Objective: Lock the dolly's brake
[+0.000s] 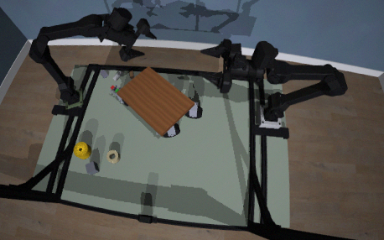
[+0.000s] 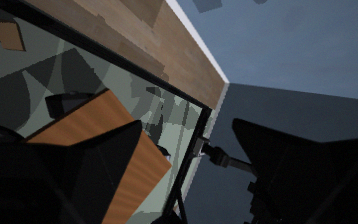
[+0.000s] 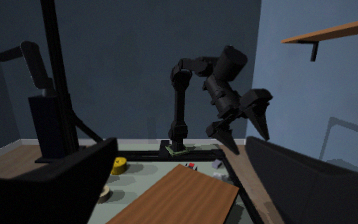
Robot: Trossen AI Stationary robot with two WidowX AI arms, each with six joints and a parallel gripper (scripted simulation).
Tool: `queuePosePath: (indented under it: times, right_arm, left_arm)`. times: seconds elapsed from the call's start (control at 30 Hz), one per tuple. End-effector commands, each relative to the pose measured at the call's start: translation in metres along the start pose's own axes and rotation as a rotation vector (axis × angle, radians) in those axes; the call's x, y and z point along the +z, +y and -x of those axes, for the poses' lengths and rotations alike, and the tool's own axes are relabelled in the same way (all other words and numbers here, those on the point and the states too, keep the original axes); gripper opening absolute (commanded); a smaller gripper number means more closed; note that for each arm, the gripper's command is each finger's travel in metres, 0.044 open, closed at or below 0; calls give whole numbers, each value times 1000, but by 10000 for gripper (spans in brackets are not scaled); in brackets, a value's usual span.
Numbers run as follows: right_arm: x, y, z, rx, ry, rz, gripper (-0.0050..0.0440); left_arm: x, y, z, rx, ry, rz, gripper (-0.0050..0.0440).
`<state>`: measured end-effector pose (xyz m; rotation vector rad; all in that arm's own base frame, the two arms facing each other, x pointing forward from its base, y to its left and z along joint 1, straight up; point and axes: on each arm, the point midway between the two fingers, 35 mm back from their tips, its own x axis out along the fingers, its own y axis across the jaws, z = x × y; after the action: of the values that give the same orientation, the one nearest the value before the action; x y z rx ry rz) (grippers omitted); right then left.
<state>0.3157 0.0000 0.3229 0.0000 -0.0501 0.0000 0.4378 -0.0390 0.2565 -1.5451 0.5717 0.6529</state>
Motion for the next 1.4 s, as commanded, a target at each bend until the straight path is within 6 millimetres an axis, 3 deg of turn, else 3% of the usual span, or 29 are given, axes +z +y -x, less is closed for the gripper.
queuePosePath:
  times: [0.0, 0.53, 0.57, 0.77, 1.03, 1.1, 1.2, 1.37]
  right_arm:
    - [0, 0, 0, 0, 0, 0, 440]
    - [0, 0, 0, 0, 0, 0, 440]
    - [1, -1, 0, 0, 0, 0, 440]
    - [17, -39, 23, 0, 11, 11, 440]
    - [35, -67, 62, 0, 26, 16, 440]
    - [35, -67, 62, 0, 26, 16, 440]
    - [42, -72, 81, 0, 32, 16, 440]
    - [51, -72, 108, 0, 40, 13, 440]
  left_arm:
    - [0, 0, 0, 0, 0, 0, 440]
    - [0, 0, 0, 0, 0, 0, 440]
    - [0, 1, 0, 5, 0, -15, 416]
    - [-4, 46, 2, 149, 45, -482, 272]
    - [-6, 99, 10, 296, 183, -1053, 80]
    - [-6, 99, 10, 296, 183, -1053, 80]
    - [-6, 122, 16, 345, 277, -1314, 8]
    - [-5, 155, 27, 396, 442, -1654, 0]
